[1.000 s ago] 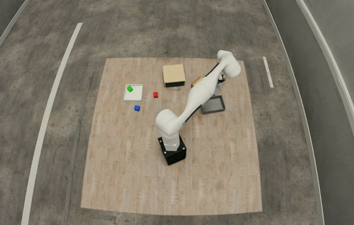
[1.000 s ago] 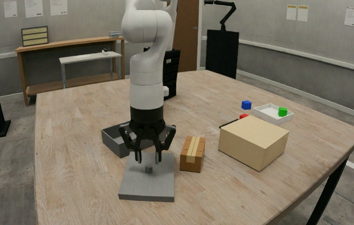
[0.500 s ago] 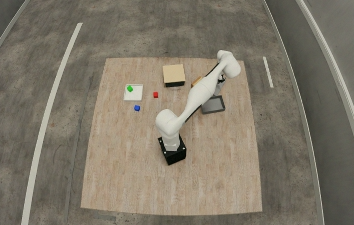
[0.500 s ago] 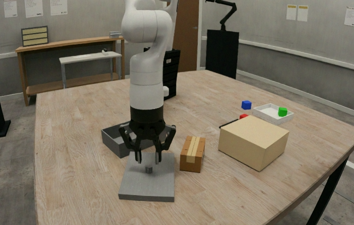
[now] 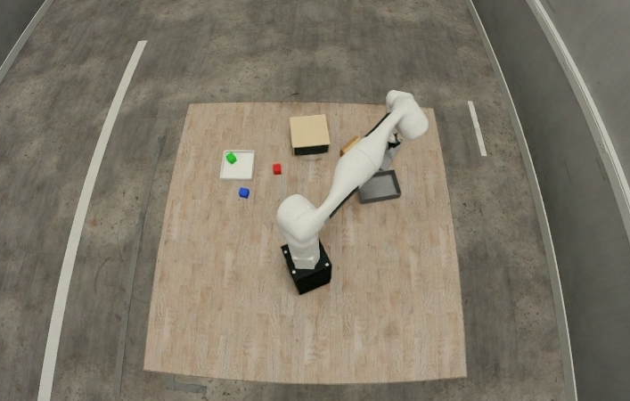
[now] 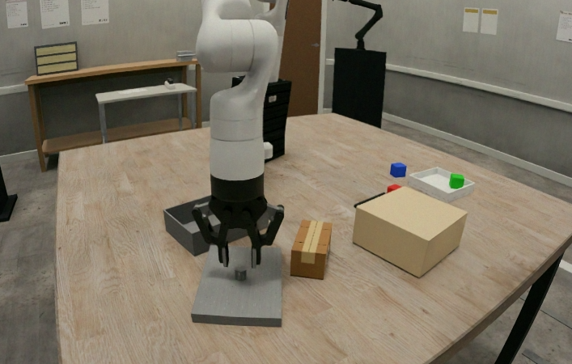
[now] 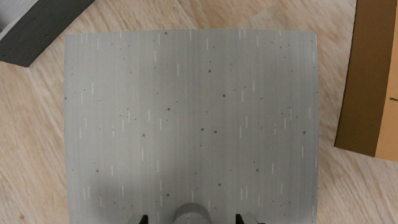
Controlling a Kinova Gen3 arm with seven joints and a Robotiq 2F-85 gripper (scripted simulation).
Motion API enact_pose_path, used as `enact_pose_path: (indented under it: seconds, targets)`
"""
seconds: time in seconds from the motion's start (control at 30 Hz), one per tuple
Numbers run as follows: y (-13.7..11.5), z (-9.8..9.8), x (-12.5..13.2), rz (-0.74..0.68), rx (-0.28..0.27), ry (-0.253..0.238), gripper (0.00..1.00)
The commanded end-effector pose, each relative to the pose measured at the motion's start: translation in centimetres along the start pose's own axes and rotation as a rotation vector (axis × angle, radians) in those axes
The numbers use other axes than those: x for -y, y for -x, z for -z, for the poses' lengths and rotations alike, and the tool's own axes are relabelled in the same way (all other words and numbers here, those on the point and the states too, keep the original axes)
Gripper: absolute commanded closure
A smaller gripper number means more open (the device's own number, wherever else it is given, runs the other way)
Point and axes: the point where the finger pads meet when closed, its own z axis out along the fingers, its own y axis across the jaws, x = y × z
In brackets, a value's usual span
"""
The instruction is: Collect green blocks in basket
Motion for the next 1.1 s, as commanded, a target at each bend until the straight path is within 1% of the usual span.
enact_pose_path:
  seconds: [0.0, 1.07]
  targets:
    - [0.1, 0.0, 0.0, 0.000, 0.002, 0.000, 0.52]
    - [0.1, -1.9, 0.0, 0.000, 0.002, 0.000, 0.52]
